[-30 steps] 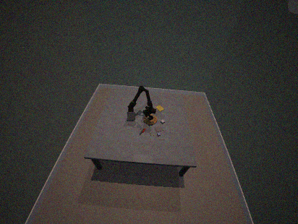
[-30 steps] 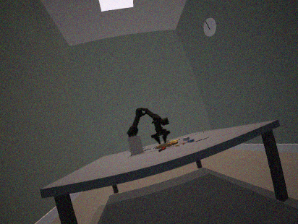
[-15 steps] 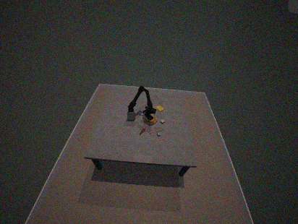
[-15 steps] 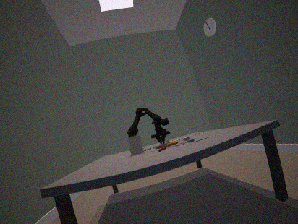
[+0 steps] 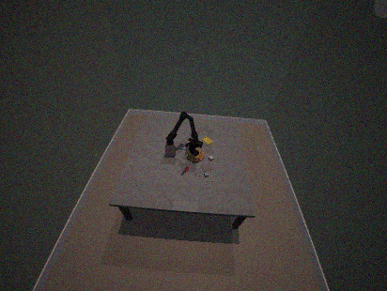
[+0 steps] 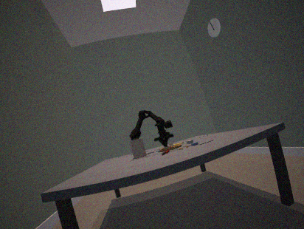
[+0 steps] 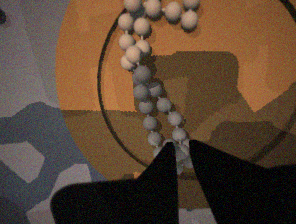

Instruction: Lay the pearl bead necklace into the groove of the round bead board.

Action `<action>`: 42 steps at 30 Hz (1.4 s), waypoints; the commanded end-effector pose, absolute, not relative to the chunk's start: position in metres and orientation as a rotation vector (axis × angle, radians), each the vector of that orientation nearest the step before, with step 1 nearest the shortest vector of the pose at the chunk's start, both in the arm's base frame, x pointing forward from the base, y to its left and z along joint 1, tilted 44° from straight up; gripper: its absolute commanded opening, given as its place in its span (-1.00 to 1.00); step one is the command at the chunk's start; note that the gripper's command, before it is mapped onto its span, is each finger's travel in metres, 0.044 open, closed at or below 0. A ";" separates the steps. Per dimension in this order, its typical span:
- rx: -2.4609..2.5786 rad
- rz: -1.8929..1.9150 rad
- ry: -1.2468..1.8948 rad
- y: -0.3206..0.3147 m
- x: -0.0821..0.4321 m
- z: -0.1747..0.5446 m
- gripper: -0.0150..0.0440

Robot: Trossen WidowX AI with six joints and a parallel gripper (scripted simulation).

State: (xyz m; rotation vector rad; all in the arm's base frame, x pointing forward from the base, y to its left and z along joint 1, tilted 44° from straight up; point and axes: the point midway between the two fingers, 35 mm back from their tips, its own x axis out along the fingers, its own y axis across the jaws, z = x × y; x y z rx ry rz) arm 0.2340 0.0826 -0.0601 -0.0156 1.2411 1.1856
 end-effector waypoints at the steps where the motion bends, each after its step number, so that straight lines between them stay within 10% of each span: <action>1: -0.017 1.185 1.243 0.082 0.234 -0.060 -0.49; 42: -0.006 1.183 1.251 0.072 0.244 -0.075 -0.49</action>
